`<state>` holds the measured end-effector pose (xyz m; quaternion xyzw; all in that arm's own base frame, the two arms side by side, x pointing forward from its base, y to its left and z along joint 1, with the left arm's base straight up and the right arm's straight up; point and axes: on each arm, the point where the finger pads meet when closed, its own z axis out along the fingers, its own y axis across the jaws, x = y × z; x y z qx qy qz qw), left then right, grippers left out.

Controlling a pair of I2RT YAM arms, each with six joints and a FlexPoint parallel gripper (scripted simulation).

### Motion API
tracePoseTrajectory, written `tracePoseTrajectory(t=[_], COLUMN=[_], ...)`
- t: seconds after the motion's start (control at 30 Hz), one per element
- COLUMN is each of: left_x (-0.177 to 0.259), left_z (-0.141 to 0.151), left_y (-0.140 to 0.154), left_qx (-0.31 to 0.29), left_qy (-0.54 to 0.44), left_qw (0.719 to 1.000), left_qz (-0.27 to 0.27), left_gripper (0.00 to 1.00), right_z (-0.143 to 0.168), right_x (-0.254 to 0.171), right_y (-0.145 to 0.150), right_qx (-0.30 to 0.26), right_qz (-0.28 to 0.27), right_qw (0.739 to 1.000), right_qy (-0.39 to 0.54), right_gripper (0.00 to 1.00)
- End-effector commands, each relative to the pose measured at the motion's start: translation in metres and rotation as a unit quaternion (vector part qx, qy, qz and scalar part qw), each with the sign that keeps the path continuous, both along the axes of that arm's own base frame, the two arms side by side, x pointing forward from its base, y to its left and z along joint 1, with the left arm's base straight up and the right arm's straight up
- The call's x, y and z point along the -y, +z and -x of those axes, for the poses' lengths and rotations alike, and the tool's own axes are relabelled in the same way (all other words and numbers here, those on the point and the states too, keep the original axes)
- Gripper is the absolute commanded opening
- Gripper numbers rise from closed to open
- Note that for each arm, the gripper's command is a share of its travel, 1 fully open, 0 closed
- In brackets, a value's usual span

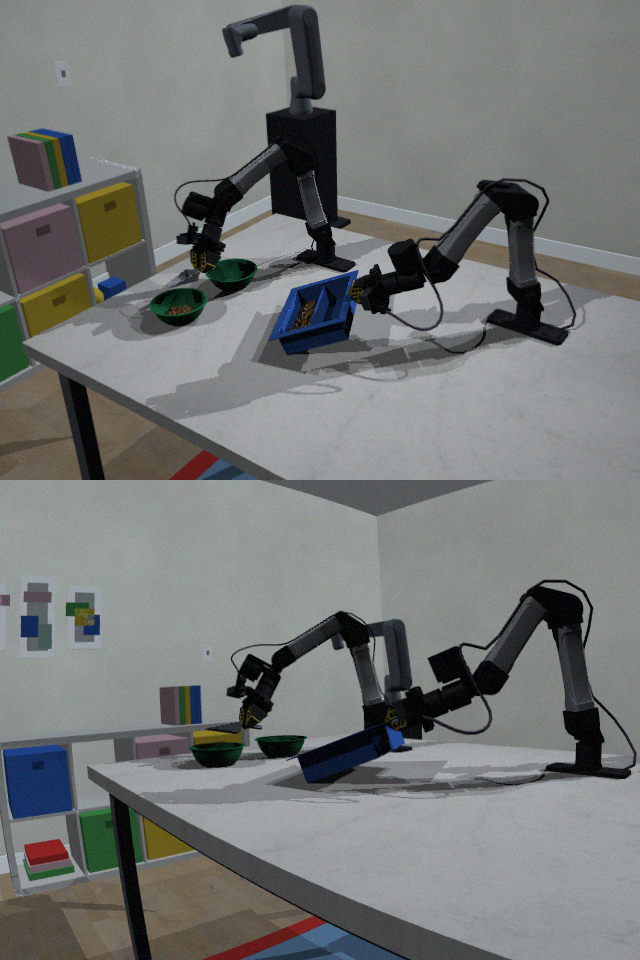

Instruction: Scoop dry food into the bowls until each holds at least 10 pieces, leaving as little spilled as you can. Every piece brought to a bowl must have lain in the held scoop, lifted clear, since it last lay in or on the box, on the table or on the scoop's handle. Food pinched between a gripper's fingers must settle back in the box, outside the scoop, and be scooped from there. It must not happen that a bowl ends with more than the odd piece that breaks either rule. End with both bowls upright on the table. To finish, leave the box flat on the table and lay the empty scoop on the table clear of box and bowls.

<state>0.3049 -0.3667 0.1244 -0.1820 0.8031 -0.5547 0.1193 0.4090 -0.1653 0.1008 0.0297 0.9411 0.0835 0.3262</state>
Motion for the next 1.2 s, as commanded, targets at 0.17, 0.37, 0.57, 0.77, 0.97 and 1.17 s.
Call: tracePoseTrajectory(t=[0.17,0.37,0.57,0.77,0.97,1.17], left_x=[-0.002,-0.001,-0.004,-0.005,-0.006,-0.007], left_z=[0.003,0.005,0.003,0.004,0.005,0.005], left_y=[0.014,-0.006,-0.008,-0.011,-0.013,-0.015], left_qx=[0.028,0.016,0.018,0.020,0.021,0.023], left_qy=[-0.011,-0.013,-0.009,-0.009,-0.009,-0.008], left_qw=[0.999,1.000,1.000,1.000,0.999,0.999], left_qz=[0.017,0.011,0.014,0.020,0.024,0.028], left_gripper=[0.00,0.00,0.00,0.00,0.00,0.00], right_z=[-0.008,-0.008,-0.008,-0.008,-0.008,-0.008], right_x=[-0.001,-0.001,-0.001,-0.001,-0.001,-0.001], right_y=[0.021,0.021,0.021,0.021,0.021,0.021], right_qx=[0.035,0.035,0.035,0.035,0.035,0.035], right_qz=[0.009,0.009,0.009,0.009,0.009,0.009], right_qw=[0.999,0.999,0.999,0.999,0.999,0.999], right_qy=[0.004,0.004,0.004,0.004,0.004,0.004], right_gripper=[0.00,0.00,0.00,0.00,0.00,0.00])
